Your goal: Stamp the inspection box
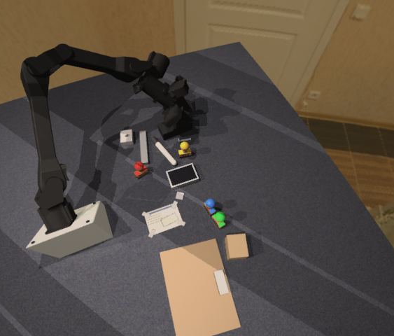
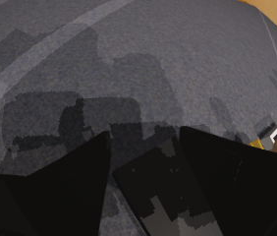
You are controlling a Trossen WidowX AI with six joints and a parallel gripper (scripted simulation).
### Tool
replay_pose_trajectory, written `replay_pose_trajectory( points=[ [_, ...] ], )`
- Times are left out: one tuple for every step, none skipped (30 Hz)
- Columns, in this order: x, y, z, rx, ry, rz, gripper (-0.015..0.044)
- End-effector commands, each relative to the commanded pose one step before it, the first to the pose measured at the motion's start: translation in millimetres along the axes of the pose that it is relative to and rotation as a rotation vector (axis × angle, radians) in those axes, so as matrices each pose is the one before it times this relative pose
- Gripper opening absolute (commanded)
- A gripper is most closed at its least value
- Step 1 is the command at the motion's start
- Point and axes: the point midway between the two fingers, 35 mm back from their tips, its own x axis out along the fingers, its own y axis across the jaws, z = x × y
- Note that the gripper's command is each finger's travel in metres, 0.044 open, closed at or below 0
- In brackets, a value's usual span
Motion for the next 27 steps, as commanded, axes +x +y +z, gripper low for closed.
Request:
replay_pose_trajectory(
  points=[
    [29.91, -50.63, 23.39, -0.0257, 0.101, -0.12434, 0.0223],
    [8.18, -13.4, 5.8, -0.0015, 0.03284, -0.02813, 0.0223],
    [8.99, -15.62, 6.56, 0.0007, 0.03969, -0.0292, 0.0223],
    [6.82, -12.5, 5.15, 0.0023, 0.03283, -0.02058, 0.0223],
    [6.41, -12.42, 5.0, 0.0038, 0.03338, -0.01789, 0.0223],
    [6.31, -12.98, 5.1, 0.0054, 0.0356, -0.01593, 0.0223],
    [6.08, -13.37, 5.12, 0.0071, 0.03731, -0.01339, 0.0223],
    [5.74, -13.61, 5.07, 0.0088, 0.0385, -0.01041, 0.0223],
    [5.31, -13.72, 4.98, 0.0103, 0.0392, -0.00714, 0.0223],
    [4.86, -13.8, 4.88, 0.0117, 0.0397, -0.00371, 0.0223],
    [4.37, -13.84, 4.76, 0.0131, 0.03991, -0.00013, 0.0223],
    [3.93, -13.87, 4.58, 0.0149, 0.04039, 0.00352, 0.0223],
    [3.39, -13.89, 4.48, 0.0161, 0.04027, 0.00734, 0.0223],
    [2.83, -13.92, 4.38, 0.0173, 0.03998, 0.01128, 0.0223],
    [2.23, -13.9, 4.27, 0.0184, 0.03938, 0.01531, 0.0223],
    [1.61, -13.89, 4.17, 0.0195, 0.03862, 0.01946, 0.0223],
    [0.95, -13.86, 4.08, 0.0204, 0.03761, 0.02372, 0.0223],
    [0.25, -13.81, 3.98, 0.0213, 0.03634, 0.02807, 0.0223],
    [-0.48, -13.69, 3.88, 0.022, 0.03468, 0.03239, 0.0223],
    [-1.24, -13.55, 3.79, 0.0226, 0.03275, 0.03673, 0.0223],
    [-2.02, -13.35, 3.71, 0.0231, 0.03049, 0.04099, 0.0223],
    [-2.0, -12.82, 3.81, 0.0183, 0.02198, 0.03449, 0.0223],
    [-1.8, -9.05, 2.64, 0.013, 0.01462, 0.0264, 0.0223],
    [-1.24, -5.35, 1.54, 0.0078, 0.00827, 0.01644, 0.0223],
    [-0.44, -1.77, 0.51, 0.0026, 0.00267, 0.00558, 0.0223],
    [0.0, 0.0, 0.0, 0.0, 0.0, 0.0, 0.0223],
    [0.0, 0.0, 0.0, 0.0, 0.0, 0.0, 0.0223]
  ],
)
